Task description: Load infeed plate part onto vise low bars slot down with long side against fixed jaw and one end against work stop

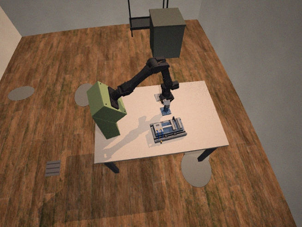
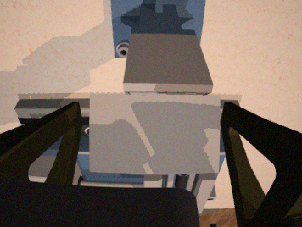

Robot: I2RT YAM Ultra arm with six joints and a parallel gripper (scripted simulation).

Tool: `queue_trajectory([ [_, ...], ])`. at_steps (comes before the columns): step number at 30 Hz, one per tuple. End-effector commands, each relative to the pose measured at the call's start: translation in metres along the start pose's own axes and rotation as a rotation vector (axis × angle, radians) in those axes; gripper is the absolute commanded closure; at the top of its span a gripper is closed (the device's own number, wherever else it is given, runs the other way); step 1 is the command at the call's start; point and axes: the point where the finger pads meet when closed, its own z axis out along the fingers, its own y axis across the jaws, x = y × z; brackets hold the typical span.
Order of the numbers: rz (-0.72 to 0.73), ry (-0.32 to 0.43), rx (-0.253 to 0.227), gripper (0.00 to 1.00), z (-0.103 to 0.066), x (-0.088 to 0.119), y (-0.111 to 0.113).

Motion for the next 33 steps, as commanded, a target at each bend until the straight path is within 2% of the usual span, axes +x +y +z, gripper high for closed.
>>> queue_trajectory([
  [1, 0.012, 0.06, 0.003, 0.19, -0.0033, 0.0022, -0.0066],
  [33, 0.011, 0.35, 0.0, 0.19, -0.0026, 0.0011, -0.0056],
])
